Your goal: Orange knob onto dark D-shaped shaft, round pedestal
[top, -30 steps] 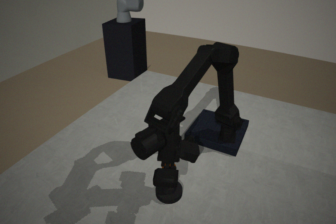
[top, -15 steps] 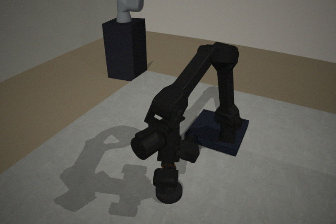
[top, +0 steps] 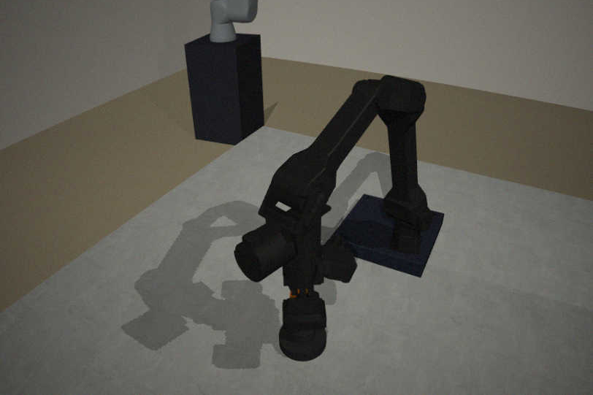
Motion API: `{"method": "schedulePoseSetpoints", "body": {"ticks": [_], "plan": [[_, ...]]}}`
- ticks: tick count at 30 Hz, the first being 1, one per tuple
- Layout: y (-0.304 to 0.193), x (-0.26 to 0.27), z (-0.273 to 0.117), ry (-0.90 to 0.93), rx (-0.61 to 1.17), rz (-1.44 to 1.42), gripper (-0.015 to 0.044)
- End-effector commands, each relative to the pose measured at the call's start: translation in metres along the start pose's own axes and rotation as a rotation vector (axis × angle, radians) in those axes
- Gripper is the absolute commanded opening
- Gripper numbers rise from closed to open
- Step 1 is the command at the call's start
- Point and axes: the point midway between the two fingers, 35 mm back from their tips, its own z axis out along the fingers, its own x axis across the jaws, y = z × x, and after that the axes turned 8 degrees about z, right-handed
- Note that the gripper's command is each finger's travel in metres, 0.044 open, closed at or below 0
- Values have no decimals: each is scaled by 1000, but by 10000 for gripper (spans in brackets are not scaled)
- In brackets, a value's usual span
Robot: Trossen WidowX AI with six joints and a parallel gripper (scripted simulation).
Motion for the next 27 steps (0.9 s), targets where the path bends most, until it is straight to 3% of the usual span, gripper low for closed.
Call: {"method": "schedulePoseSetpoints", "body": {"ticks": [1, 27], "plan": [[0, 0, 2, 1, 1, -63, 0], [0, 0, 4, 1, 1, -63, 0]]}}
